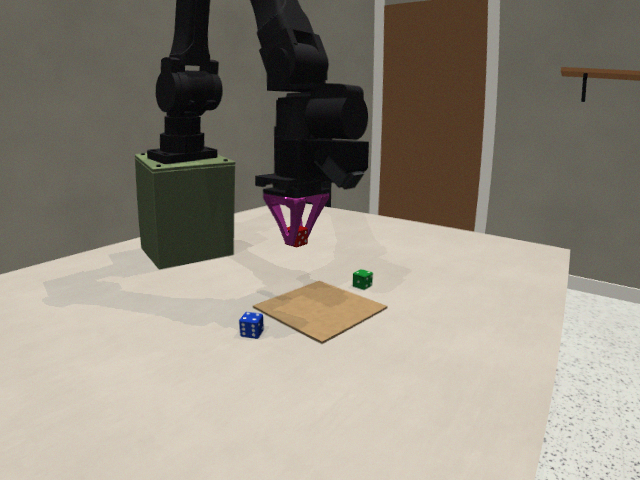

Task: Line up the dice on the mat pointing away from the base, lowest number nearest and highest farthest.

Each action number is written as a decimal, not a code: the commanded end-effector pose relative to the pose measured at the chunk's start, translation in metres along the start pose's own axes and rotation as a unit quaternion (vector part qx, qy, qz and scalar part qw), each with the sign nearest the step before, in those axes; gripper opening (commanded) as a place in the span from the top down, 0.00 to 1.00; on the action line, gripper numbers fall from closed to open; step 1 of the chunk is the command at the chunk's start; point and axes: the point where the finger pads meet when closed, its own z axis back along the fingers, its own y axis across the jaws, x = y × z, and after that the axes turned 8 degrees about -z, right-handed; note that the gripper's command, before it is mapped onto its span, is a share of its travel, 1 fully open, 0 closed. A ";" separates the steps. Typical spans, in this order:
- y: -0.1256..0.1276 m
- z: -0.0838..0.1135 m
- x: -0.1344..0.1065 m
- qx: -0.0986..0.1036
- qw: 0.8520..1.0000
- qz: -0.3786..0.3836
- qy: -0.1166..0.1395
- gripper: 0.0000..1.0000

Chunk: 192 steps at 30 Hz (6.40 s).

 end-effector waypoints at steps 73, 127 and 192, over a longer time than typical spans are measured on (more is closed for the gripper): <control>-0.002 -0.075 0.009 0.003 1.000 0.000 -0.014 0.80; -0.003 -0.074 0.007 0.003 1.000 -0.001 -0.015 0.80; -0.003 -0.084 0.004 0.002 1.000 -0.001 -0.007 0.80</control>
